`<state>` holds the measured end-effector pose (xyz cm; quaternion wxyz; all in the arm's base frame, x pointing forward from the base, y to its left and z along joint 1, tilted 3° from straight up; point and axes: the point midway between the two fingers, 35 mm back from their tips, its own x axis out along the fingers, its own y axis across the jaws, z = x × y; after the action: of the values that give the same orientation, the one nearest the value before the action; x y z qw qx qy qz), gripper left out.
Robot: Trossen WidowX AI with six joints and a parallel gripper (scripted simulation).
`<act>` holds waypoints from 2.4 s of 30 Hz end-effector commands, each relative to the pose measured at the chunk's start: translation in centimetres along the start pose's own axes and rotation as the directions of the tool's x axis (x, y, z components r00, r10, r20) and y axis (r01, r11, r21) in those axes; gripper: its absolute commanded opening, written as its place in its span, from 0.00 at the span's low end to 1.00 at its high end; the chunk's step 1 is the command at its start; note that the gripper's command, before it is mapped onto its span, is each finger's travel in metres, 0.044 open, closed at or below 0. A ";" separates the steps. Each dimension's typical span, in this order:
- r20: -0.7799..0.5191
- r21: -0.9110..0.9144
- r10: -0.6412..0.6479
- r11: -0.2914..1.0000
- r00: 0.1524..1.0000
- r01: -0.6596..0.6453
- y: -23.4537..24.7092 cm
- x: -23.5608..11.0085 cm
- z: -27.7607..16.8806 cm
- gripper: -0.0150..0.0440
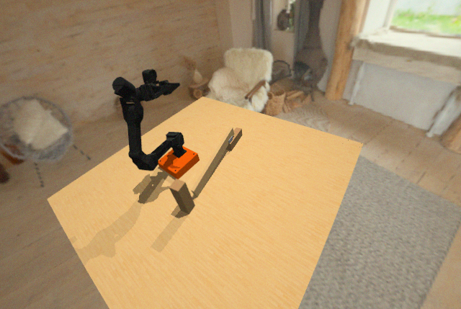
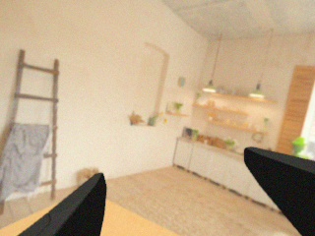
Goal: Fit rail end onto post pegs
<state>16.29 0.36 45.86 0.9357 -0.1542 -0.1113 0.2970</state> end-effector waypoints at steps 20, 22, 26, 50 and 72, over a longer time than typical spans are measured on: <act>-0.395 -0.864 -0.186 0.409 0.900 -0.294 12.3 9.5 -4.4 1.00; -0.476 -0.849 -0.203 0.358 0.856 -0.388 12.2 10.8 -6.8 1.00; -0.641 -0.762 -0.224 0.295 0.734 -0.576 11.1 12.5 -12.4 1.00; -0.935 0.248 0.326 0.312 -0.142 -0.917 4.2 0.7 -39.8 1.00; -0.935 0.248 0.325 0.314 -0.142 -0.917 5.1 0.0 -42.6 1.00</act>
<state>26.62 -5.24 5.24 0.4251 -0.5678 0.4474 0.5448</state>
